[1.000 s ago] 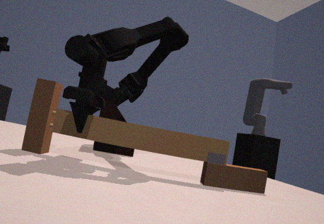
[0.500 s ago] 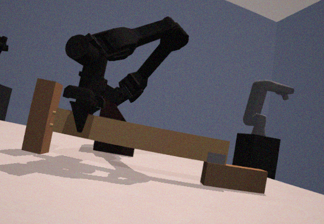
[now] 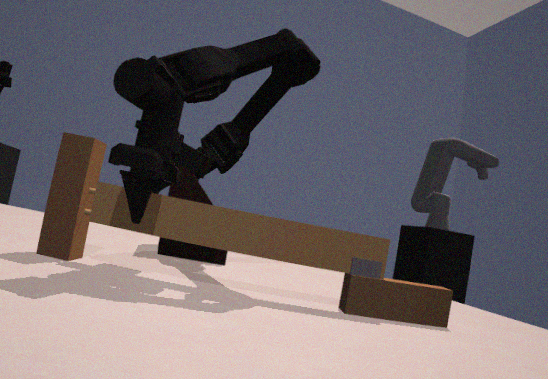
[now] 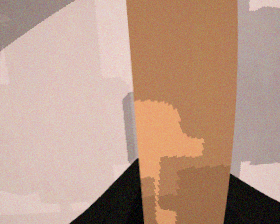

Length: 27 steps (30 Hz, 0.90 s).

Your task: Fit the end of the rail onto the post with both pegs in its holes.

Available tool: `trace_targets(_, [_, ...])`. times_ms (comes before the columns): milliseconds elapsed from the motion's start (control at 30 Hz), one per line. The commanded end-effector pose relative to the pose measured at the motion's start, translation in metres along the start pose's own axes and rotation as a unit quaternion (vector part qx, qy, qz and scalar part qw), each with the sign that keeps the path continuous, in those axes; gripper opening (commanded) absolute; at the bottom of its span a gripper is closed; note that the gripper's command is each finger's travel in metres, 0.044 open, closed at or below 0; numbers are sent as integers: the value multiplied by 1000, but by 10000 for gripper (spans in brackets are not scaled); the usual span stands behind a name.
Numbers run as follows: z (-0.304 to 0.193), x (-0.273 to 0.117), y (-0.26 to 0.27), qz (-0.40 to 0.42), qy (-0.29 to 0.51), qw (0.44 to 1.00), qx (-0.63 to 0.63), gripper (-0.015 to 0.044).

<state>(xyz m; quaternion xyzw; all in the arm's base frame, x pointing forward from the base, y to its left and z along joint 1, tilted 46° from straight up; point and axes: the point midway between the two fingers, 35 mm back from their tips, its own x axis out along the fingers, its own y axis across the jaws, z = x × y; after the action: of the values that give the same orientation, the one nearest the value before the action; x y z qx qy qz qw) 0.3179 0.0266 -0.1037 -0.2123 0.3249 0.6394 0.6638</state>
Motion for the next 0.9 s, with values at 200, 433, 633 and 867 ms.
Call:
trace_targets(200, [0, 1, 0, -1, -1, 1000, 2, 0])
trace_targets(433, [-1, 2, 0, -1, -1, 1000, 2, 0])
trace_targets(633, [-3, 2, 0, -1, -1, 1000, 2, 0])
trace_targets(867, [-5, 1, 0, -1, -1, 1000, 2, 0])
